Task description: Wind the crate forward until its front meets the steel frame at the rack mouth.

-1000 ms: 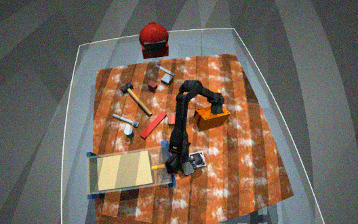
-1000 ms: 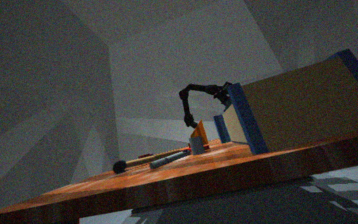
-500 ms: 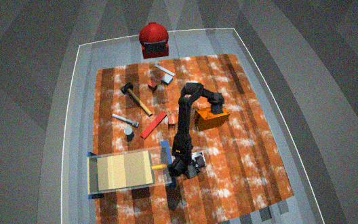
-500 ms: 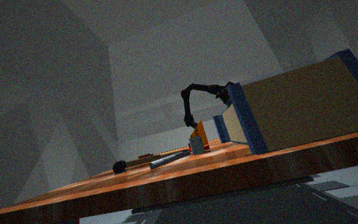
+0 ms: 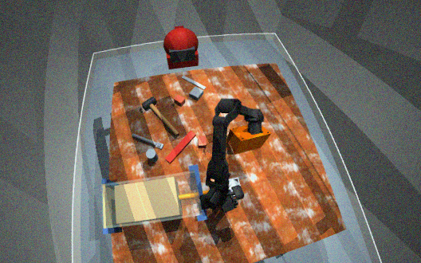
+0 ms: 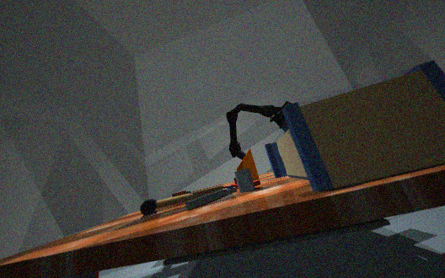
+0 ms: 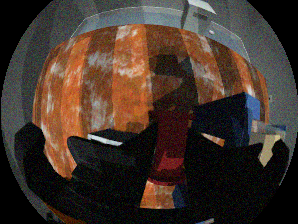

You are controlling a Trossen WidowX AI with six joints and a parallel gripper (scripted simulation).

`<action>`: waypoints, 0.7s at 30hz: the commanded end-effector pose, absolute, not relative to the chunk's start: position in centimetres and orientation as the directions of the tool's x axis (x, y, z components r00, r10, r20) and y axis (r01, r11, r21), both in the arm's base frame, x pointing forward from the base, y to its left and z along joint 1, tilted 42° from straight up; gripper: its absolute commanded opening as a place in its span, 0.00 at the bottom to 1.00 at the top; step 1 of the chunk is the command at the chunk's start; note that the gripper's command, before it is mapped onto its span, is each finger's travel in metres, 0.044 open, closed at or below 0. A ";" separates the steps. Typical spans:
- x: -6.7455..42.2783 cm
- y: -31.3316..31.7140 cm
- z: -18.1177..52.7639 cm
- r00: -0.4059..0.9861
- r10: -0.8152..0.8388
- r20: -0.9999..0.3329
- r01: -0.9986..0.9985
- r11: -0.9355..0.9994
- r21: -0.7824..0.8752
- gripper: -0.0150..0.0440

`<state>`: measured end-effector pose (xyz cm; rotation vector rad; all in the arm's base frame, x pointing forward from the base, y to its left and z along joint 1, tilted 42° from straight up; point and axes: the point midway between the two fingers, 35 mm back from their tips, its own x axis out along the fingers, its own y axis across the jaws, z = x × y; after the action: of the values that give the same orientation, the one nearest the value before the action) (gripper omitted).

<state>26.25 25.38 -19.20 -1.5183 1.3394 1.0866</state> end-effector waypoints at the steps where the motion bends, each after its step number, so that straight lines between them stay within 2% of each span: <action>1: 24.3 26.6 -20.5 0.031 -0.263 -0.964 -0.993 -0.116 -0.001 0.25; 21: 21.5 27.5 -21.4 0.029 -0.261 -0.965 -0.993 -0.116 0.001 0.25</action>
<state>23.30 27.10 -20.74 -1.5151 1.3208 1.1024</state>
